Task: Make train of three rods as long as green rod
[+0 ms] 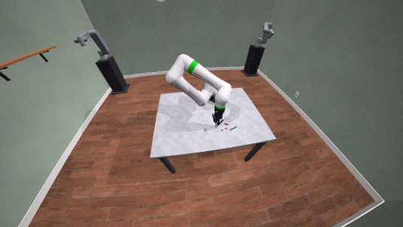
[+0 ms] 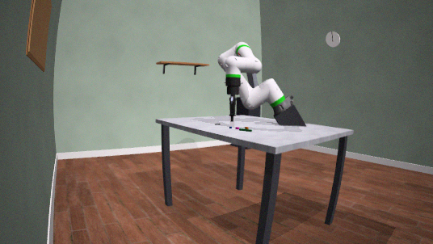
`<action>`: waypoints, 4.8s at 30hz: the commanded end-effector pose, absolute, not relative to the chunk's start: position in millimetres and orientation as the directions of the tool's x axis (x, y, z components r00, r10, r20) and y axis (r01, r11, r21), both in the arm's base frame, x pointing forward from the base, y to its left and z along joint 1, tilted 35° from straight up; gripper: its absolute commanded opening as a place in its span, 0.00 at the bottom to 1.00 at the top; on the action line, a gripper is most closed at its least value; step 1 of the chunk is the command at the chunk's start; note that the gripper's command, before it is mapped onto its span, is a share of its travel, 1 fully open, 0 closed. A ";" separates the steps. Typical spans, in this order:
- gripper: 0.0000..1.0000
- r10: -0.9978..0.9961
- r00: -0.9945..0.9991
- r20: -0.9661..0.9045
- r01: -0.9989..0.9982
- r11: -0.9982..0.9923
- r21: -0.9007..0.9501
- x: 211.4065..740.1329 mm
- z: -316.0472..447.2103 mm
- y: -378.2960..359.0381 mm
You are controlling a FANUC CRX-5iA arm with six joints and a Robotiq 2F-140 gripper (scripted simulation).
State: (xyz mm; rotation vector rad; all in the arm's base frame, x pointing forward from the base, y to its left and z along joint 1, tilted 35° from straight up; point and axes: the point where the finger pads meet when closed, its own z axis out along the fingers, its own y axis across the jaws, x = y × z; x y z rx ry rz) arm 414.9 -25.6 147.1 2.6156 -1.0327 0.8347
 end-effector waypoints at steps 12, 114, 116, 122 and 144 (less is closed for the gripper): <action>0.03 -0.562 0.595 0.575 -0.680 -0.733 -0.014 415.0 147.3 -25.4; 1.00 -0.706 0.439 0.555 -0.791 -0.597 -0.134 379.5 223.5 0.1; 1.00 -0.746 0.384 0.544 -0.820 -0.547 -0.172 380.5 224.4 -2.9; 1.00 -0.829 0.241 0.505 -0.873 -0.412 -0.260 382.8 226.6 -10.2; 1.00 -0.915 -0.310 0.258 -0.853 0.148 -0.501 390.2 235.5 -38.2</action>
